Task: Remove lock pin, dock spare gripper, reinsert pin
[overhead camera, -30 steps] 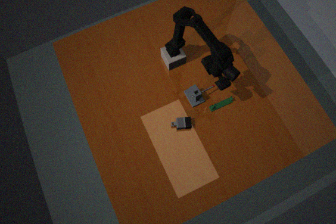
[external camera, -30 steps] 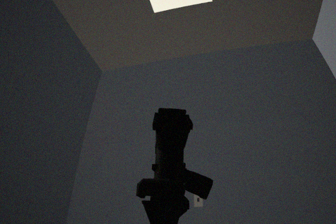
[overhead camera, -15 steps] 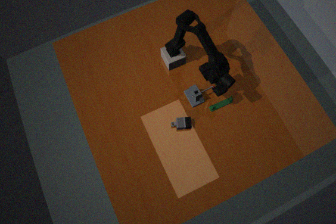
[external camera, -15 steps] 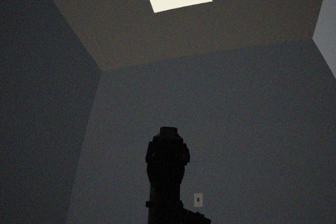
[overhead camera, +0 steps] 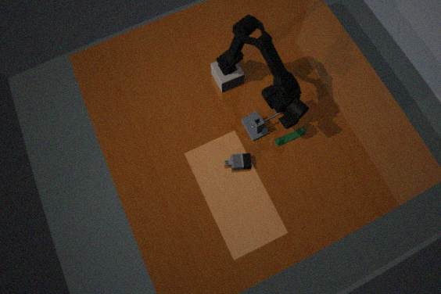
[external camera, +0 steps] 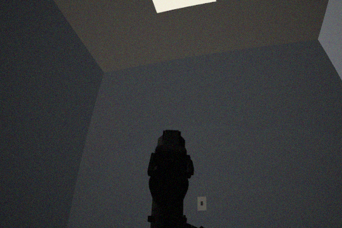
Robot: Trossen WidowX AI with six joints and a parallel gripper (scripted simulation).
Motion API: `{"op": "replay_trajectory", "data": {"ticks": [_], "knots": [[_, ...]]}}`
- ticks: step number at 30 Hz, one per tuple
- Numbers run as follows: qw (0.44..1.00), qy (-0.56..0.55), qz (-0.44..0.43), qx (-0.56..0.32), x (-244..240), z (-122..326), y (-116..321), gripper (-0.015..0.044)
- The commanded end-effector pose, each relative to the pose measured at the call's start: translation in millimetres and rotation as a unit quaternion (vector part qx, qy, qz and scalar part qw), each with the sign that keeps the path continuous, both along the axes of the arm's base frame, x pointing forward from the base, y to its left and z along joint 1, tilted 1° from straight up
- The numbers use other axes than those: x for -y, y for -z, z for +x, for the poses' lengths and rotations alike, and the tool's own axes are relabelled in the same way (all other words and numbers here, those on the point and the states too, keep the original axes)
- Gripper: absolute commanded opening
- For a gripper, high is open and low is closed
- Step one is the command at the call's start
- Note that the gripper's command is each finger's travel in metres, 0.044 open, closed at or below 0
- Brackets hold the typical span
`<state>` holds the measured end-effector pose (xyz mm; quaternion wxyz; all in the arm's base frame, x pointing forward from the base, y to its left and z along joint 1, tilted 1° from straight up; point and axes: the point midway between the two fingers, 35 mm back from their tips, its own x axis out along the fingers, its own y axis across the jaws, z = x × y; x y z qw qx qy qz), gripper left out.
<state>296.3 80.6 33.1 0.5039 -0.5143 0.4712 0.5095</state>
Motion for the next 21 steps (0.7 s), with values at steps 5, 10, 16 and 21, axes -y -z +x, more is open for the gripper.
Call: {"op": "replay_trajectory", "data": {"ticks": [5, 10, 16, 21], "knots": [[1.000, 0.000, 0.000, -0.007, -1.0, -1.8, 16.3, 0.0300], [1.000, 0.000, 0.000, -0.007, -1.4, -1.8, 24.4, 0.0300], [1.000, 0.000, 0.000, -0.007, -1.9, -2.1, 34.1, 0.0300], [1.000, 0.000, 0.000, -0.007, -2.1, -2.5, 39.6, 0.0300]]}}
